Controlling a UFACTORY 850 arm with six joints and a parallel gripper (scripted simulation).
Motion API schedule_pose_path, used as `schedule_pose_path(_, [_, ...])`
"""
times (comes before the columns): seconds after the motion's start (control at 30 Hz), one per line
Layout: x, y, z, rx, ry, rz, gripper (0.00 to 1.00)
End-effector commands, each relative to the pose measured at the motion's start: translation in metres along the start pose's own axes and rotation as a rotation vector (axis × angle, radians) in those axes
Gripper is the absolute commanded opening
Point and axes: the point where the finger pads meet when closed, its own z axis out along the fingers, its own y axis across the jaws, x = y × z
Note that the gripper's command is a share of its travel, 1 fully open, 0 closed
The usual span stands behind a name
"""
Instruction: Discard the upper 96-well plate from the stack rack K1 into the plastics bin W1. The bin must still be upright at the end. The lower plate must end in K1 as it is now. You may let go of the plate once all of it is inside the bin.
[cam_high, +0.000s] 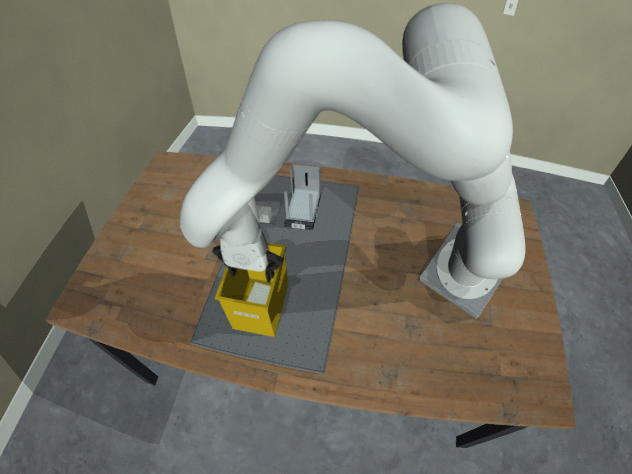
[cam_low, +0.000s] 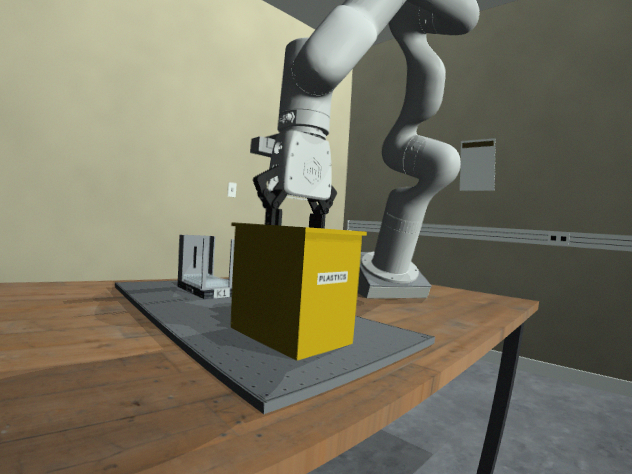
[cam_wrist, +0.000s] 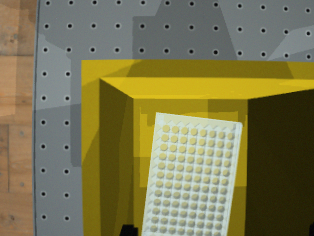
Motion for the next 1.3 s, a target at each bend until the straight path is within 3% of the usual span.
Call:
schedule_pose_path(0.0, [0.0, -0.001, -0.006, 0.002, 0.0, 0.0, 1.0])
schedule_pose_path(0.93, [0.0, -0.001, -0.075, 0.002, 0.0, -0.001, 1.0])
schedule_pose_path(1.27, [0.0, -0.001, -0.076, 0.002, 0.0, -0.001, 1.0])
